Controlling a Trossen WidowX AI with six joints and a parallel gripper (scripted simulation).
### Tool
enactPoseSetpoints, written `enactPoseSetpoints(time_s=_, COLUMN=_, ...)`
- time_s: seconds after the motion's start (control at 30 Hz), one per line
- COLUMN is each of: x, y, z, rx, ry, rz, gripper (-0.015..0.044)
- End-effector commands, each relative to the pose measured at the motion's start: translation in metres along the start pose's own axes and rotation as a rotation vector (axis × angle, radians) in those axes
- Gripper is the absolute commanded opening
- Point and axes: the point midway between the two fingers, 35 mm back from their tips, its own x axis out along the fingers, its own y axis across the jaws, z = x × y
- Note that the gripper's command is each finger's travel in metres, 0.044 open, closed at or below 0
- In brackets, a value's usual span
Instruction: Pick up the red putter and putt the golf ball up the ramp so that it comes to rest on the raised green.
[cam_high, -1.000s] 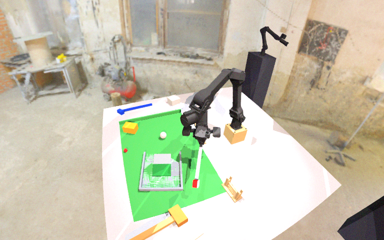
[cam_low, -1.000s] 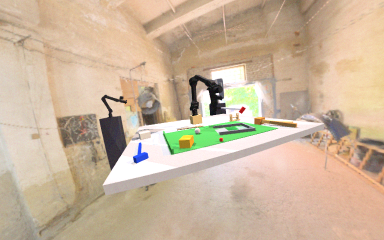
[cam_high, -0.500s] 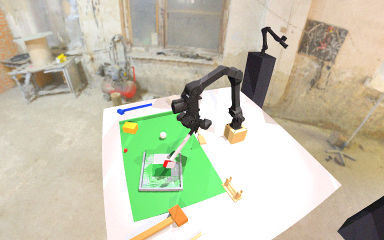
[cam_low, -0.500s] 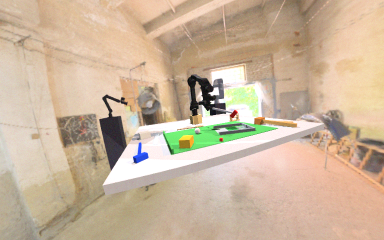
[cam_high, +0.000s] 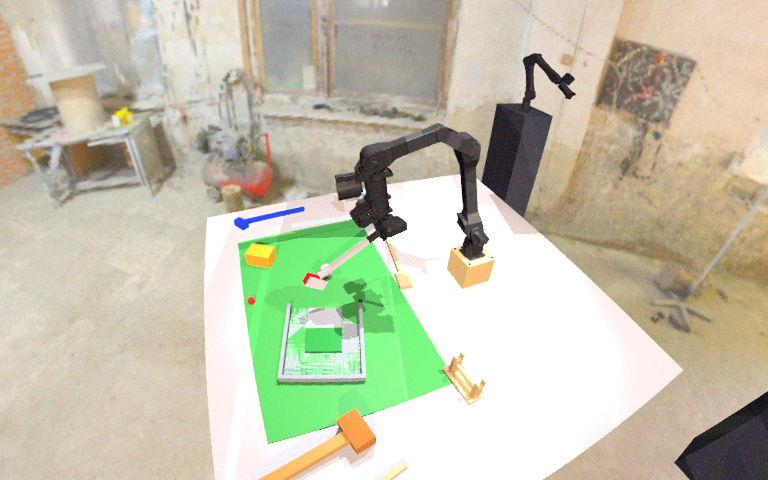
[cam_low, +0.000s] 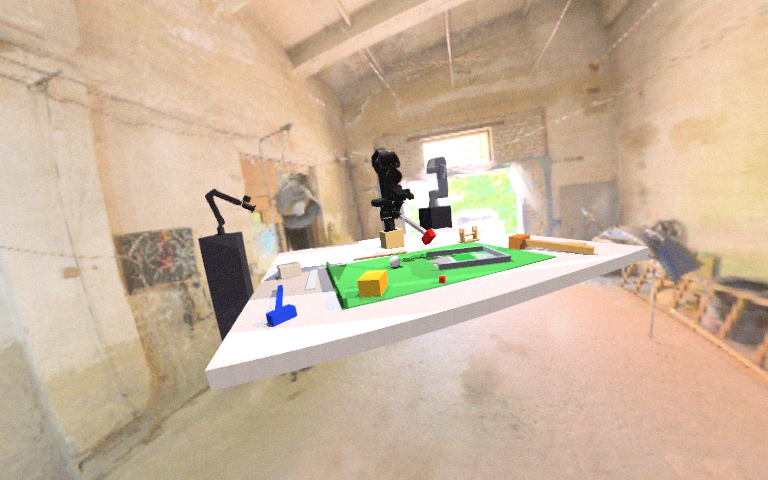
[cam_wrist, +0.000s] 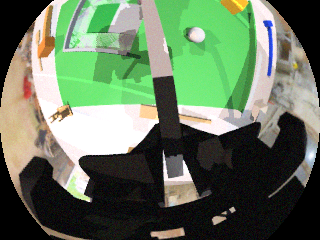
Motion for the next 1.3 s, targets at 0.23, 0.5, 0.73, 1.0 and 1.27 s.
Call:
enactPoseSetpoints(time_s=0.23, x=-0.017, y=-0.049, z=-0.036, rx=0.309, ry=0.071, rz=-0.009, gripper=0.0000)
enactPoseSetpoints(time_s=0.5, x=-0.026, y=-0.072, z=-0.060, rx=0.470, ry=0.112, rz=-0.011, gripper=0.0000)
enactPoseSetpoints(time_s=0.73, x=-0.009, y=-0.074, z=-0.057, rx=0.470, ry=0.112, rz=-0.011, gripper=0.0000)
enactPoseSetpoints(time_s=1.0, x=0.014, y=-0.075, z=-0.055, rx=0.470, ry=0.112, rz=-0.011, gripper=0.0000)
enactPoseSetpoints(time_s=1.27, x=0.024, y=-0.077, z=-0.053, rx=0.470, ry=0.112, rz=-0.011, gripper=0.0000)
